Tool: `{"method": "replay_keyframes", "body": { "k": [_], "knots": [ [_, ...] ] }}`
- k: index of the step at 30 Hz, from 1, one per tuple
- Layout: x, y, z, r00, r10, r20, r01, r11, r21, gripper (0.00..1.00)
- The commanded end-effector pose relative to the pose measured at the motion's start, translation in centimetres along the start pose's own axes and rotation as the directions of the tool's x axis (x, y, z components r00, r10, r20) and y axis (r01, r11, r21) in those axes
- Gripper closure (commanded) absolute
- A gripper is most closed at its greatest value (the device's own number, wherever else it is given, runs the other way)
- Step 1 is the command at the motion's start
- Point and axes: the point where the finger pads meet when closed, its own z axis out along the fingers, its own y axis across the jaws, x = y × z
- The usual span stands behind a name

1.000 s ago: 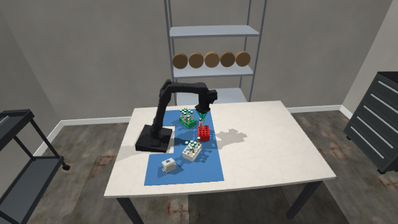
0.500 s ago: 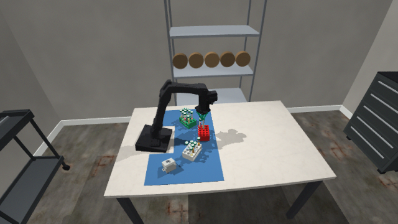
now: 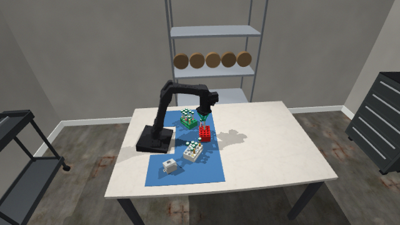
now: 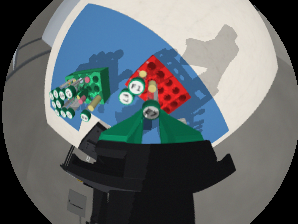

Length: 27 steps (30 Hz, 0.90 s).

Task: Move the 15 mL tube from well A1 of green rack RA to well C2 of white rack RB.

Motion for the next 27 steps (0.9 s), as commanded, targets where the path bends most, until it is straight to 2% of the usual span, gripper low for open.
{"method": "replay_keyframes", "body": {
  "k": [1, 27],
  "knots": [
    [-0.3, -0.2, -0.3, 1.000, 0.001, 0.021, -0.001, 1.000, 0.011, 1.00],
    [-0.4, -0.3, 0.8, 1.000, 0.001, 0.021, -0.001, 1.000, 0.012, 1.00]
  ]
}}
